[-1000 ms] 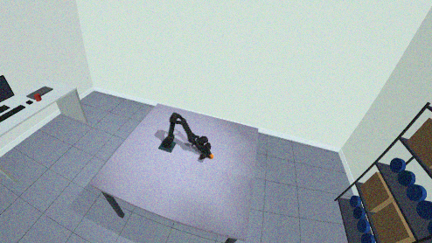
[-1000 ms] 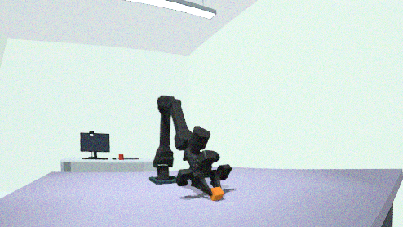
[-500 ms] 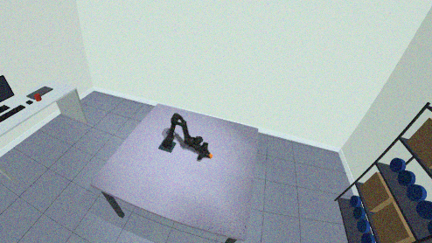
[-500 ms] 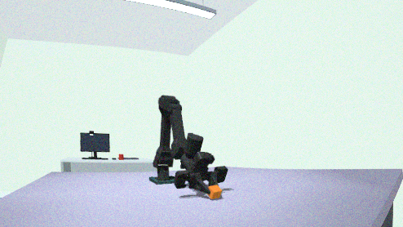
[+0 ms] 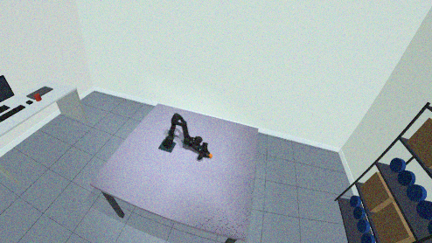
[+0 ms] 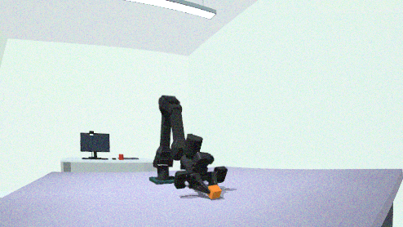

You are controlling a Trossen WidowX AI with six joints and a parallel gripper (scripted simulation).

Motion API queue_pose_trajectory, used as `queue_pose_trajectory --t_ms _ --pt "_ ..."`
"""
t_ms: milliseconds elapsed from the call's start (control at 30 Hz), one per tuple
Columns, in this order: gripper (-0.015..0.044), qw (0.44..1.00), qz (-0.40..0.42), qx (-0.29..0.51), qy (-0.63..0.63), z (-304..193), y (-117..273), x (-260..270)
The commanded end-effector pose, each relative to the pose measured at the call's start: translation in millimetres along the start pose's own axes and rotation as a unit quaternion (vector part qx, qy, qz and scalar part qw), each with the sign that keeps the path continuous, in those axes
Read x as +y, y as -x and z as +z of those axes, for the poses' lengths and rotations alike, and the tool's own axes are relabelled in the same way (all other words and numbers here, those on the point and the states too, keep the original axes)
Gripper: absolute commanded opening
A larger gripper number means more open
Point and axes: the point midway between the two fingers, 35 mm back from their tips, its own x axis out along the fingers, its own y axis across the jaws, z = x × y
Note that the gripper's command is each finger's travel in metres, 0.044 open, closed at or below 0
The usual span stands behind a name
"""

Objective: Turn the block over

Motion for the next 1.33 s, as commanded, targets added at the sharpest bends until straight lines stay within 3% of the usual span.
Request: queue_pose_trajectory --t_ms 0,467,1300 --pt "0.0079 1.0 -0.002 -0.001 0.002 0.0 0.0 -0.6" --pt "0.044 1.0 -0.002 -0.001 0.002 0.0 0.0 -0.6" --pt "0.044 1.0 -0.002 -0.001 0.002 0.0 0.0 -0.6"
